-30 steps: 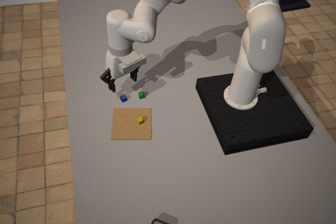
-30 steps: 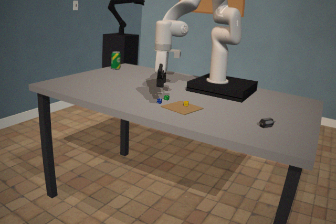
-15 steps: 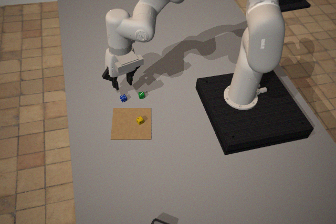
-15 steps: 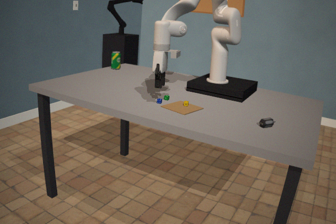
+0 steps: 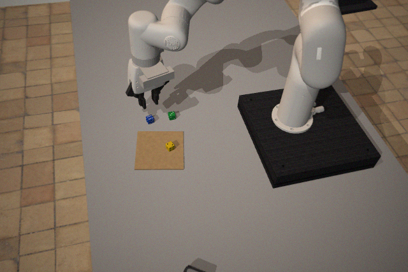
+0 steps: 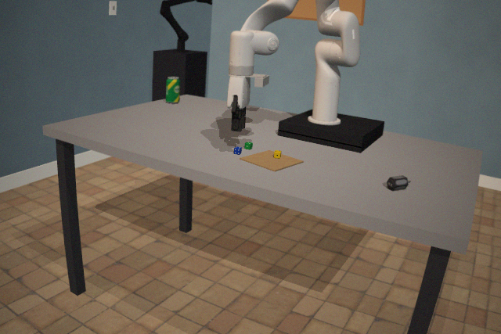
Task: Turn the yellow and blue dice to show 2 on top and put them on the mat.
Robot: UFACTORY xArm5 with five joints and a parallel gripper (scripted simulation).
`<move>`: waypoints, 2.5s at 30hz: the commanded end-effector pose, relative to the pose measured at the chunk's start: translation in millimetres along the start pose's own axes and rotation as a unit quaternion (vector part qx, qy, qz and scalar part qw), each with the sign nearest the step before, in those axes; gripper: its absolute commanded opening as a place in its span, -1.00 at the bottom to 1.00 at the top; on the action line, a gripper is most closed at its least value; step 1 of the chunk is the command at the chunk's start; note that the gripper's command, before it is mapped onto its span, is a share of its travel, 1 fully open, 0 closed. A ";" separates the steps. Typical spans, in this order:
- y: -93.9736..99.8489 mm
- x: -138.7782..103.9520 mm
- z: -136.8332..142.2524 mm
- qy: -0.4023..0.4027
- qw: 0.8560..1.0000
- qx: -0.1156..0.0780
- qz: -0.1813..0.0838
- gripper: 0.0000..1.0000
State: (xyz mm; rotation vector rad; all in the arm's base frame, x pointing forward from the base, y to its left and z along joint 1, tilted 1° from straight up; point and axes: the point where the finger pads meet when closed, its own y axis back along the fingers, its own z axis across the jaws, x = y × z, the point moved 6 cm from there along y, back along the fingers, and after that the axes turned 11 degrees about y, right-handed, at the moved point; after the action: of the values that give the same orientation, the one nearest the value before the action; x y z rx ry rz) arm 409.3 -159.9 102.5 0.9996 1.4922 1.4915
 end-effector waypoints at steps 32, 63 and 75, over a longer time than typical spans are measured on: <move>-6.1 -0.8 0.9 0.000 1.000 -0.001 -0.001 -0.28; -45.5 -1.0 1.2 0.000 1.000 -0.001 -0.001 -0.28; -50.6 -1.0 1.3 0.000 1.000 -0.001 -0.001 -0.28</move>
State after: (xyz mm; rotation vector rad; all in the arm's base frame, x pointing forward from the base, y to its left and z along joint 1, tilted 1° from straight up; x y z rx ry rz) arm 409.7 -159.9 51.6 0.9999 1.4919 1.4912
